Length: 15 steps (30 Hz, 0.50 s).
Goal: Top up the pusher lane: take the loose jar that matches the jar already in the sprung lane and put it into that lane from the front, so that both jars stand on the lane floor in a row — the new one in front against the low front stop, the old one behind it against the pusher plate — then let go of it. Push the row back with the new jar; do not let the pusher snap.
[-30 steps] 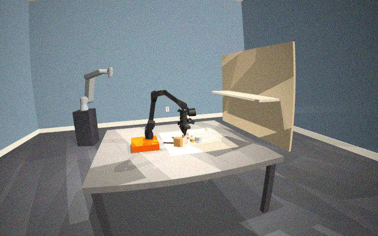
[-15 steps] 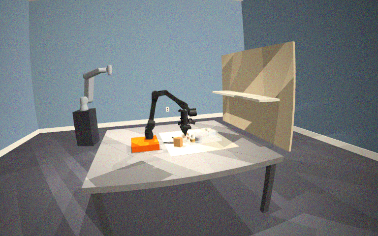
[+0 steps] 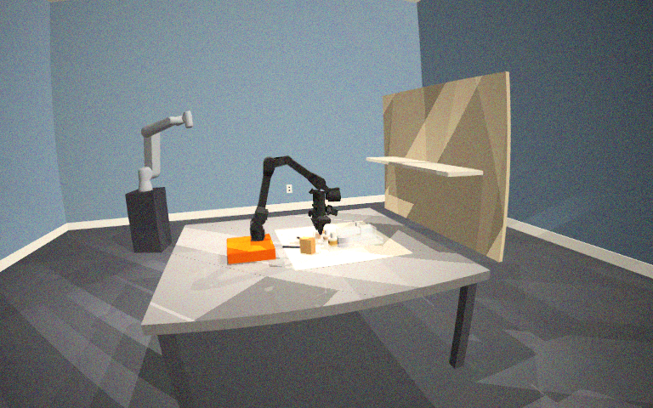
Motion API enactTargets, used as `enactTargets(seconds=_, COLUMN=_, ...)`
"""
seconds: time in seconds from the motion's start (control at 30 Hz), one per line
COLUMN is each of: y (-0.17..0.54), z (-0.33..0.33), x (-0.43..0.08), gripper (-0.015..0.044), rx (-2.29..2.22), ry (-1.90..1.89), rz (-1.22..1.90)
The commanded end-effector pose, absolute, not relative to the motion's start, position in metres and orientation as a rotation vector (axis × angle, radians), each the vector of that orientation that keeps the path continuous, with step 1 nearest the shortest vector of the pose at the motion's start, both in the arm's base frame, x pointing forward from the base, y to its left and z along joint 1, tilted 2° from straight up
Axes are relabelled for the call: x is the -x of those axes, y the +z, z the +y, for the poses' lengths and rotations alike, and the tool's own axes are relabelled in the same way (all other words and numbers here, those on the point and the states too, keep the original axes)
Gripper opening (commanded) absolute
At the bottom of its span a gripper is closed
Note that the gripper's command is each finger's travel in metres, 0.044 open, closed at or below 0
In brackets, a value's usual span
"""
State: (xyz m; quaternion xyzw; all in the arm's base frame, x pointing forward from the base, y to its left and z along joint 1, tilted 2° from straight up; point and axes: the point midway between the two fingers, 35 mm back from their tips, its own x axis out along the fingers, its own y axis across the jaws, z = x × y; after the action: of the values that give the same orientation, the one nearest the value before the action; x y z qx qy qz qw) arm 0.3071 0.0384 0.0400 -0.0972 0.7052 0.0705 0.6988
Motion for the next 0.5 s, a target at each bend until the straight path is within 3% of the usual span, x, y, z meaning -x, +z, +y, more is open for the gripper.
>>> enactTargets(seconds=0.0, y=0.0425, z=0.04, x=-0.3172, gripper=0.0, rx=0.215, ry=0.155, rz=1.545)
enactTargets(seconds=0.47, y=0.0428, z=0.0416, x=-0.324, gripper=0.0, rx=0.215, ry=0.155, rz=1.544)
